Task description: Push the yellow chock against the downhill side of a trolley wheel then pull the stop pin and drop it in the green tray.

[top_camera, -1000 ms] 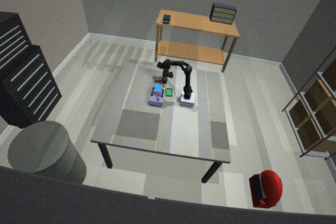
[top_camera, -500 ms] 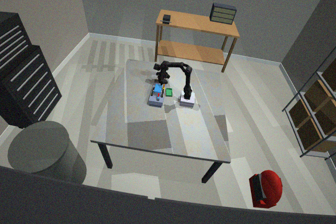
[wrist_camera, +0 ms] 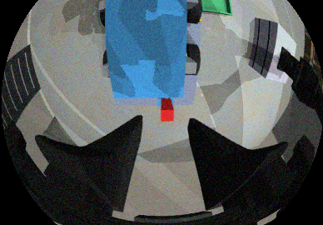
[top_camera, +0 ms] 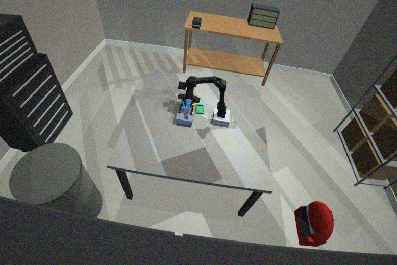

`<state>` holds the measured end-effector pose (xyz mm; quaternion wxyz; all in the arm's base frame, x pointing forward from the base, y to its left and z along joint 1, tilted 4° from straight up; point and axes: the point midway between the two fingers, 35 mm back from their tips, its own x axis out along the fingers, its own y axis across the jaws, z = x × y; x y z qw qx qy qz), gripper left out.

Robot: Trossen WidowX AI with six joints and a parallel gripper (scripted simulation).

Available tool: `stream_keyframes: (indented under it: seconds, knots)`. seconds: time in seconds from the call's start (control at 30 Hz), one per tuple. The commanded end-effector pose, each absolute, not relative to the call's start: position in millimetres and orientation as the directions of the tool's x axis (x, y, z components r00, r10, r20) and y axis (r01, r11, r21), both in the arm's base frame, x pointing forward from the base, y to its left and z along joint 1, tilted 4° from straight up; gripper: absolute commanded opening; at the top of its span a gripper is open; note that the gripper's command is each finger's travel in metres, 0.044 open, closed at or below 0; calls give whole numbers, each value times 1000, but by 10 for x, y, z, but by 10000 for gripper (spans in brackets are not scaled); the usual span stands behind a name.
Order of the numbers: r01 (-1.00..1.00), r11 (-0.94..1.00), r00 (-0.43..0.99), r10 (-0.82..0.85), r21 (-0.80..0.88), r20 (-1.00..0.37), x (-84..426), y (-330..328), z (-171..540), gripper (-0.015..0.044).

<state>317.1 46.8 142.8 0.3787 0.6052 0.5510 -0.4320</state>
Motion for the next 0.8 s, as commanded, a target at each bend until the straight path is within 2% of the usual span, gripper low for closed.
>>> stream_keyframes:
  seconds: [0.0, 0.77]
  knots:
    - [1000, -18, 7, 356, 1, -935, 3152, 566, 1458, 190]
    - [1000, -18, 7, 356, 1, -934, 3155, 658, 1212, 190]
